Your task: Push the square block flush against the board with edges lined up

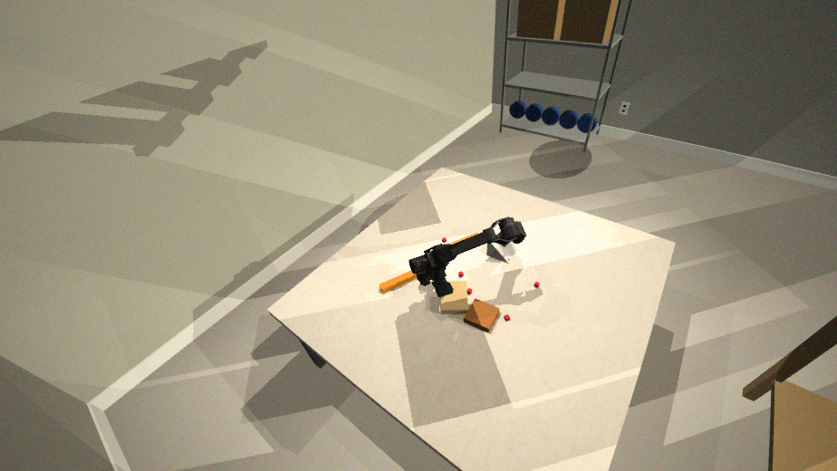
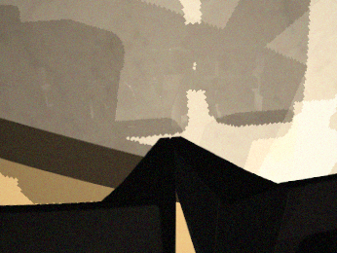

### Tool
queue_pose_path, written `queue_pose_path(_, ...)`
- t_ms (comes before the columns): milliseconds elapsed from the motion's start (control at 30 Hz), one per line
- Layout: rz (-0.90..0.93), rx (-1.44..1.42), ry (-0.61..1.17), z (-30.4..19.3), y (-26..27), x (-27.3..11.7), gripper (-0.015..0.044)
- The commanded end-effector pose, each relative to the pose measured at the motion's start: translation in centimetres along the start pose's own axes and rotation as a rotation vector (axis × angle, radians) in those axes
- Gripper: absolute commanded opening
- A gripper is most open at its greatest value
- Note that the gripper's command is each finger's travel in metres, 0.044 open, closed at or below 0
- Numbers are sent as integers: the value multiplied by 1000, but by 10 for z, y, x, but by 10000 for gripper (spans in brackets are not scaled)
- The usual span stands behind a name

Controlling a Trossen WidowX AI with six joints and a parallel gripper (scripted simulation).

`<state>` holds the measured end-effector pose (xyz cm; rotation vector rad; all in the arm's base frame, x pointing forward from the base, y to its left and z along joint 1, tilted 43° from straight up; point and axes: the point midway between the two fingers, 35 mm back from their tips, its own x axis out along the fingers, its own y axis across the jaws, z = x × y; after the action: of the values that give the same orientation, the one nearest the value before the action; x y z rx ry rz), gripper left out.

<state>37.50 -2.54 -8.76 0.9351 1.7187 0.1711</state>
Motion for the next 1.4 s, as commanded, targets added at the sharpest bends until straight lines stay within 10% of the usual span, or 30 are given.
queue_pose_path(0,5,8,23,-9,2,7,0)
queue_pose_path(1367,5,5,23,5,6,7,0)
